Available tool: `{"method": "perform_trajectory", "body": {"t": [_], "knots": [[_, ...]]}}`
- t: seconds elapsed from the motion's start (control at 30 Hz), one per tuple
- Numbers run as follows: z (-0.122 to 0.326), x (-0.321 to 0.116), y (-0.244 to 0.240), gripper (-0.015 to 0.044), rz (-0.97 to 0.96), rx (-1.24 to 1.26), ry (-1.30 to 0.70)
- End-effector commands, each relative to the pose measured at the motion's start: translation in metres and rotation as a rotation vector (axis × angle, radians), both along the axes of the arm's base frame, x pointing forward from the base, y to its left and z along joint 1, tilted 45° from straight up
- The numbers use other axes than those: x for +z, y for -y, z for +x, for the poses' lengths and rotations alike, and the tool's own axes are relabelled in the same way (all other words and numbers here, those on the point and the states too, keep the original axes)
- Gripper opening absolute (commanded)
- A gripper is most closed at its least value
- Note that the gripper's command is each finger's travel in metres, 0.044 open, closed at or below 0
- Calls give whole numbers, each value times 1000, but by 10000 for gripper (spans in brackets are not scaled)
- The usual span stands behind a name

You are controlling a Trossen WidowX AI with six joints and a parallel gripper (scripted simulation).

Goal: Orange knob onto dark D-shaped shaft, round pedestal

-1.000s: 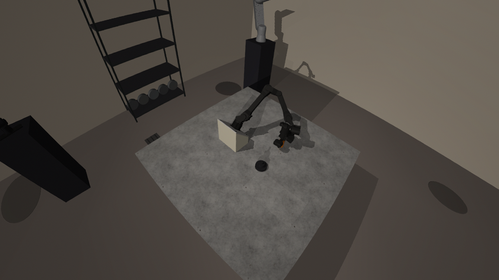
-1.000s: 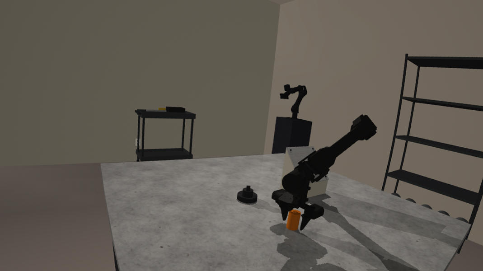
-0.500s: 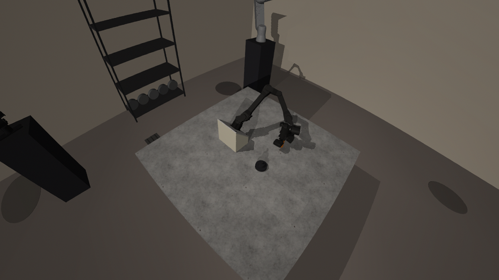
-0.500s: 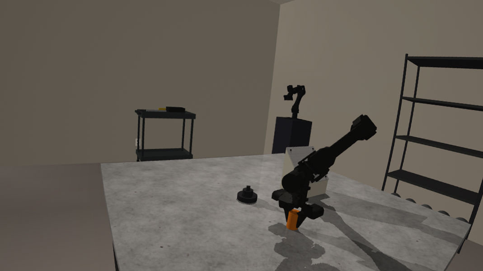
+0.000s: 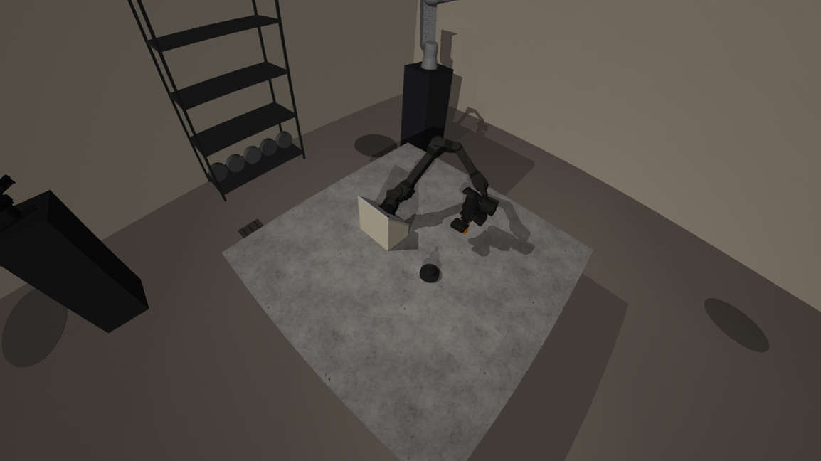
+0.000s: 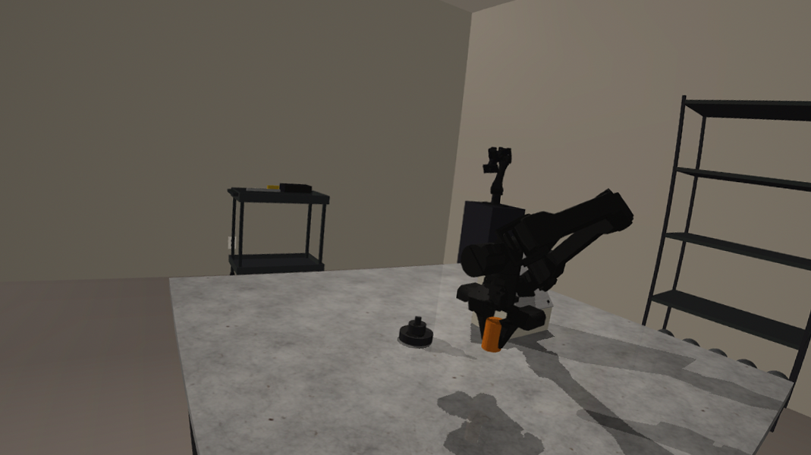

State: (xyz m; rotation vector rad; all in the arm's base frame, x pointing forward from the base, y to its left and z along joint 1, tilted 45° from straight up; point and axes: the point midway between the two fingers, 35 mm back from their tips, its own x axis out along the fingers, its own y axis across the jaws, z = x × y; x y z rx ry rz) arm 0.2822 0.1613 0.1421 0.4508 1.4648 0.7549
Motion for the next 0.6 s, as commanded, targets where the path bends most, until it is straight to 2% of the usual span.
{"method": "perform_trajectory", "body": {"t": [0.0, 0.2, 0.57], "knots": [[-2, 20, 21, 0, 9, -2, 14], [-8, 39, 42, 0, 19, -4, 12], [-3, 28, 49, 0, 1, -8, 14]]}}
